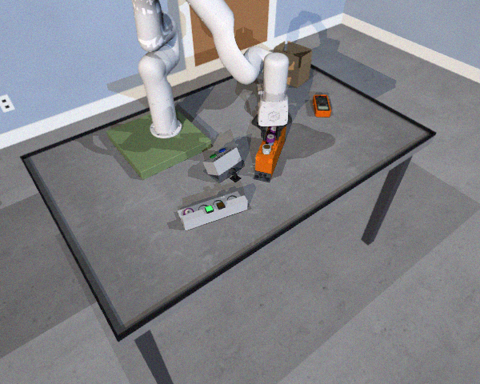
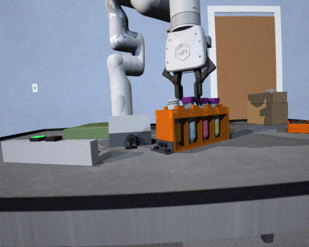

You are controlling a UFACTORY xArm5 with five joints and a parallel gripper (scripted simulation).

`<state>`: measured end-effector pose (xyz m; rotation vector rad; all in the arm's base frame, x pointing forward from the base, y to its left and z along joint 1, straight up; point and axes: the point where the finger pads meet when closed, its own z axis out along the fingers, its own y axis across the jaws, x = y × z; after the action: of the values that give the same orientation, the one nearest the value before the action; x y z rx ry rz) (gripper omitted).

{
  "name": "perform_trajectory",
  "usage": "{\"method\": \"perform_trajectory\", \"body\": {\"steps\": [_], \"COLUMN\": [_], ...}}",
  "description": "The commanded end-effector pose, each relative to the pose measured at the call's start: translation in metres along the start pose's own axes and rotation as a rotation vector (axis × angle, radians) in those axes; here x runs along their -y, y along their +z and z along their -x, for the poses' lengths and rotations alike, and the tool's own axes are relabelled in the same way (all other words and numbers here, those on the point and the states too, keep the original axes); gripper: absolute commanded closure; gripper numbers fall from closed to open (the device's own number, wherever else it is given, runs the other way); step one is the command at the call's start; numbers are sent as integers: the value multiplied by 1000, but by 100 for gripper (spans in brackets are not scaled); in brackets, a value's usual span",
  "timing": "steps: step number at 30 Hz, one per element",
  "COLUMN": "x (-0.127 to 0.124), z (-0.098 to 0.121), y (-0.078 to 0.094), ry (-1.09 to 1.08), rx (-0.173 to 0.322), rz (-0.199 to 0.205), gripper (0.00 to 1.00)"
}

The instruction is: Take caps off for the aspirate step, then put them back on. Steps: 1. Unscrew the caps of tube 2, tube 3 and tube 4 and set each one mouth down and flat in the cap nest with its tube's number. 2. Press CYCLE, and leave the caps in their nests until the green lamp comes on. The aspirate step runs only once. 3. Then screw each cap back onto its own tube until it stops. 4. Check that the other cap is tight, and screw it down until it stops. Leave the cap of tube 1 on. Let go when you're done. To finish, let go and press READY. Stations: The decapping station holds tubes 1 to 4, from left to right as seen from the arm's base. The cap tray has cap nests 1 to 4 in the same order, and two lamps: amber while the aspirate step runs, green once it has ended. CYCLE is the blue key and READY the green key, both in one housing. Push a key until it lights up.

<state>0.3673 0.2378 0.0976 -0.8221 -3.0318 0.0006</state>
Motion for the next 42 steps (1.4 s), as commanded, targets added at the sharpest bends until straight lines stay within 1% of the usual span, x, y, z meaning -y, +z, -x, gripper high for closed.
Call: {"method": "perform_trajectory", "body": {"steps": [1, 14, 15, 27, 29, 31, 42], "x": [-1, -1, -1, -1, -1, -1, -1], "z": [1, 1, 1, 1, 1, 1, 1], "y": [1, 4, 4, 4, 4, 4, 5], "ry": [12, 12, 12, 12, 78, 78, 445], "rx": [0, 0, 0, 0, 0, 0, -1], "rz": [4, 4, 4, 4, 4, 4, 4], "gripper": [54, 54, 100, 100, 100, 100, 100]}}
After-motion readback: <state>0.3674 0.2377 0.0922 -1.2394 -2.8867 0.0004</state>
